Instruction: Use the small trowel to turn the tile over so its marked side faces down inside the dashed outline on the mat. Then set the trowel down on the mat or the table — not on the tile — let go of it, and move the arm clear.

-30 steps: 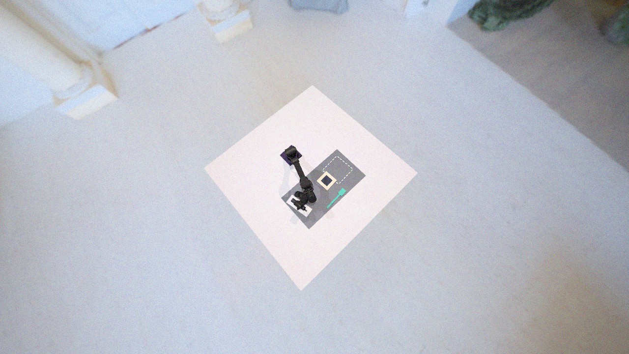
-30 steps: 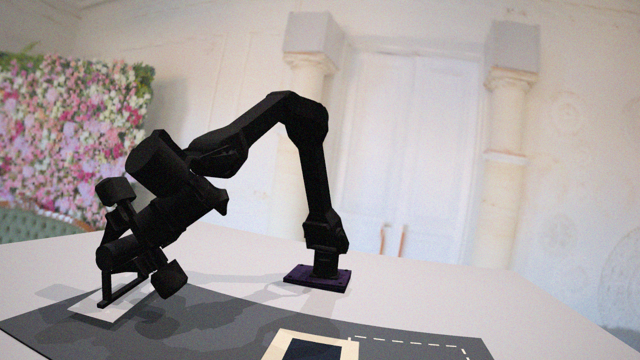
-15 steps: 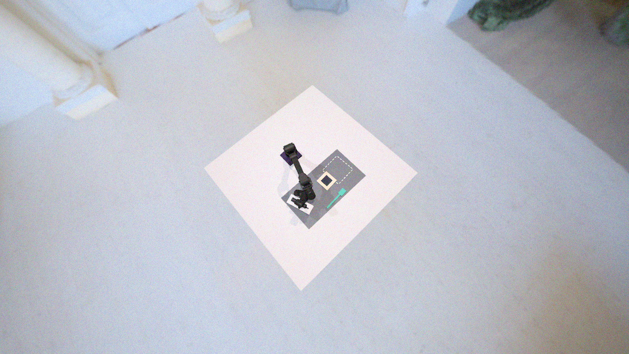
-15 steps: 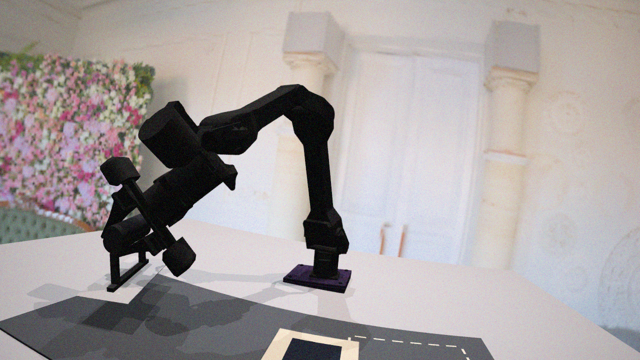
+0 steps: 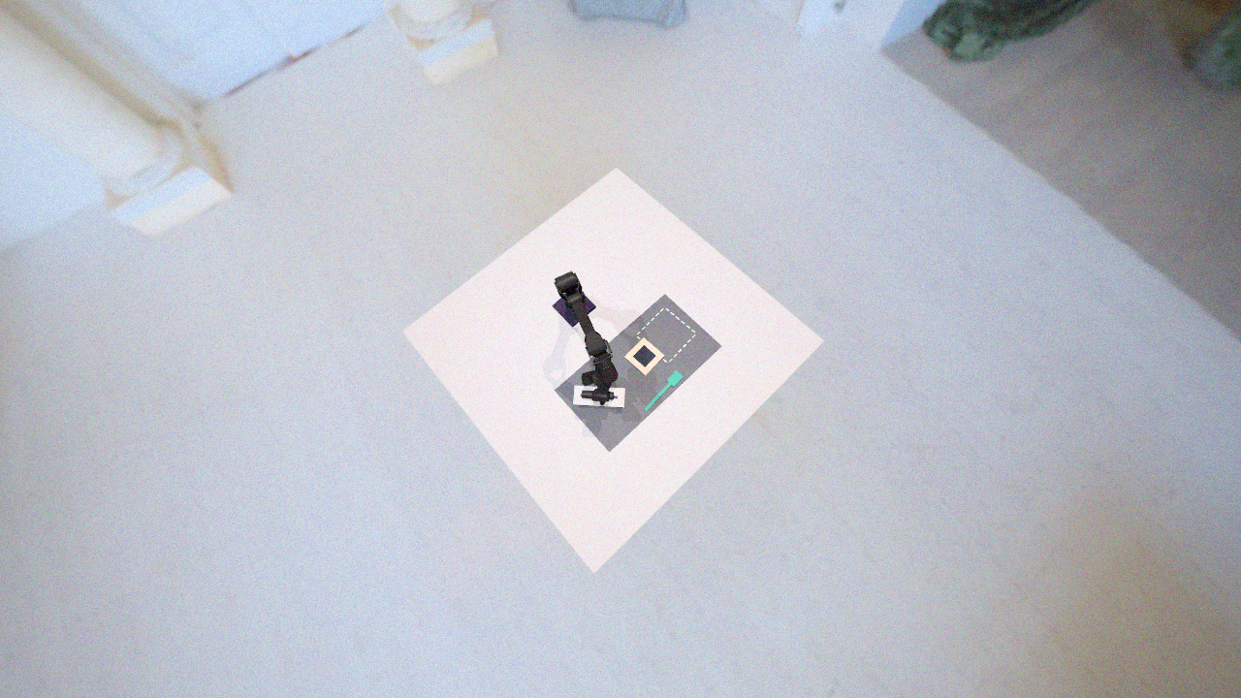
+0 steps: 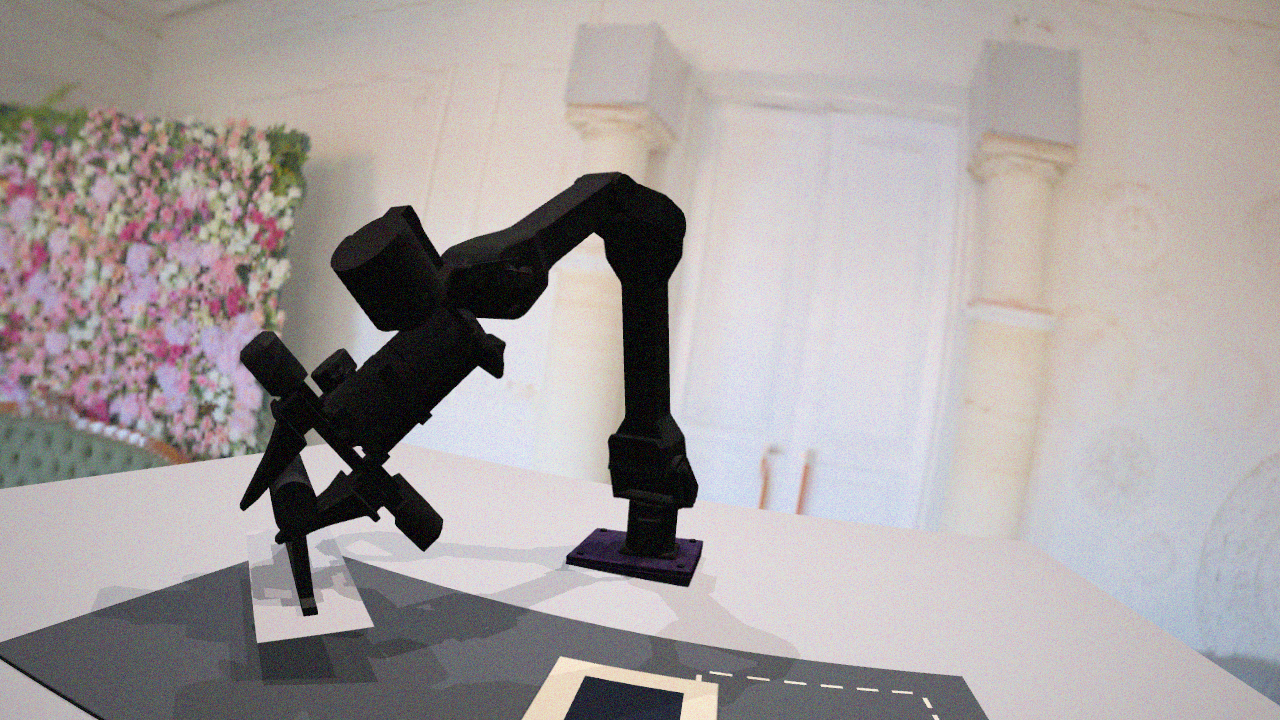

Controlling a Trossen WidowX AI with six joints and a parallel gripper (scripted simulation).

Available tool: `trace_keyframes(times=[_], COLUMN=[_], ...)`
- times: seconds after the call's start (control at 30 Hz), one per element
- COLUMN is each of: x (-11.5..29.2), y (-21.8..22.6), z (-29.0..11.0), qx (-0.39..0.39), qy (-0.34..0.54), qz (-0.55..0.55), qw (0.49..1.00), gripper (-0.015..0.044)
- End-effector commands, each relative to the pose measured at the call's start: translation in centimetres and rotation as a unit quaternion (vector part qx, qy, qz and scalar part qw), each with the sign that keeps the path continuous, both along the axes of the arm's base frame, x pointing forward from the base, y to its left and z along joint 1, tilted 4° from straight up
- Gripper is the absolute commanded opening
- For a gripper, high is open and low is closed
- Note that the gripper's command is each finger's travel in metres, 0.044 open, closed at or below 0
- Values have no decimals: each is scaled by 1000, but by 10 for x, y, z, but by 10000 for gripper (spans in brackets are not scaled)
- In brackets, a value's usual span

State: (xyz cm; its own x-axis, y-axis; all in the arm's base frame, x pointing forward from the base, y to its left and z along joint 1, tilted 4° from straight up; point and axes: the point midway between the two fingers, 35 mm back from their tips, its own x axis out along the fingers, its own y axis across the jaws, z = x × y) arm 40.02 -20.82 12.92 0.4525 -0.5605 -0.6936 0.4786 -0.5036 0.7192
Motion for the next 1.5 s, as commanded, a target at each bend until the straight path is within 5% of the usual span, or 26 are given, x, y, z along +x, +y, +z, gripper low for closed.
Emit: trace_keyframes(times=[0.0,0.77,1.47], x=[1,-16,-16], y=[13,95,97], z=[3,-1,-16], qx=[-5,-80,-83], qy=[-1,-21,-23], qz=[65,414,423], qw=[998,906,902], gripper=[0,0,0])
